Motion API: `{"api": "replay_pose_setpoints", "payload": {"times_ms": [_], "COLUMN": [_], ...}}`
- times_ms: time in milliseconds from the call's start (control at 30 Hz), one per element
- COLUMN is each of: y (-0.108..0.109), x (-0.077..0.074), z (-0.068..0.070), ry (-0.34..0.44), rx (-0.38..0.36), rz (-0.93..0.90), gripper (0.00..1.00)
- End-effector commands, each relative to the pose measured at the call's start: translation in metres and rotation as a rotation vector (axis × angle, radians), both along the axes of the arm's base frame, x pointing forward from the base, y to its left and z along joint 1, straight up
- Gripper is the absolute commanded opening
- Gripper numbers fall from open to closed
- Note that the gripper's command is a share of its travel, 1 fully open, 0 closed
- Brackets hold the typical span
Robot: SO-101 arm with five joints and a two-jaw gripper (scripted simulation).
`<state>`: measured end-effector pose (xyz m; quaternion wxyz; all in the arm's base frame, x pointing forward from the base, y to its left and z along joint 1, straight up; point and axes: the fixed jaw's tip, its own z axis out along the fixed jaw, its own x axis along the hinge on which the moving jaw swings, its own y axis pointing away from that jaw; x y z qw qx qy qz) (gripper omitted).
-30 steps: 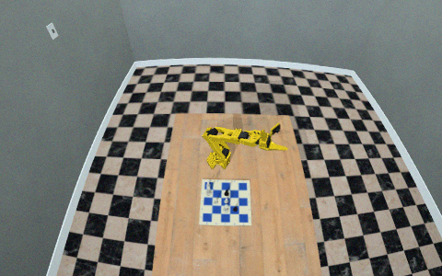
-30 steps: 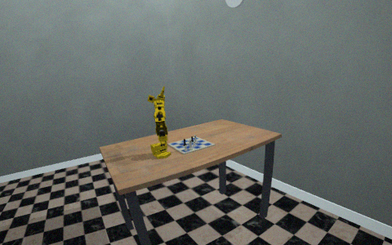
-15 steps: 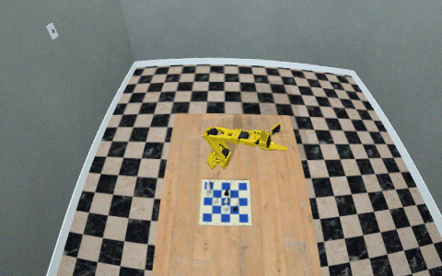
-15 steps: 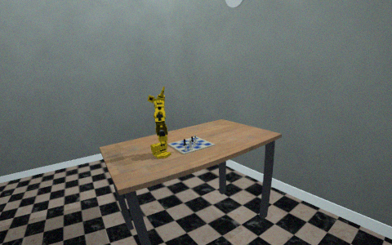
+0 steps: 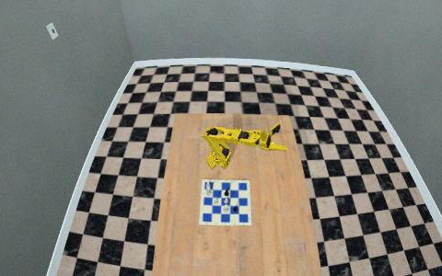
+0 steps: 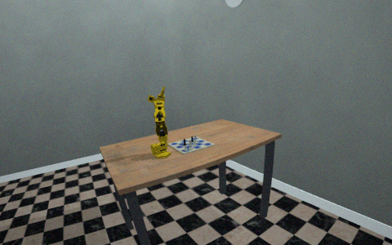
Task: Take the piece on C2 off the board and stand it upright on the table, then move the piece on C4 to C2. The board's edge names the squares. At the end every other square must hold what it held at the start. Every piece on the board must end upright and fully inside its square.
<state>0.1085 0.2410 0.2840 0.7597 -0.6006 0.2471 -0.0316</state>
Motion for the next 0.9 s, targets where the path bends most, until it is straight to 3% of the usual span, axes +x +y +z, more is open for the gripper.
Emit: {"api": "replay_pose_setpoints", "payload": {"times_ms": [0, 133, 267, 333, 400, 633, 800, 867], "y": [-0.006, -0.017, -0.035, -0.035, -0.047, -0.068, -0.091, -0.091], "x": [0.003, 0.009, 0.019, 0.019, 0.024, 0.031, 0.036, 0.036], "z": [0.001, -0.003, -0.013, -0.013, -0.021, -0.035, -0.051, -0.051], "ry": [0.024, 0.098, 0.226, 0.226, 0.310, 0.453, 0.610, 0.610], "rx": [0.009, 0.007, 0.006, 0.006, 0.008, 0.022, 0.052, 0.052], "rz": [-0.015, -0.051, -0.117, -0.117, -0.163, -0.247, -0.348, -0.348], "gripper": [0.99, 0.95, 0.90, 0.90, 0.86, 0.80, 0.73, 0.73]}}
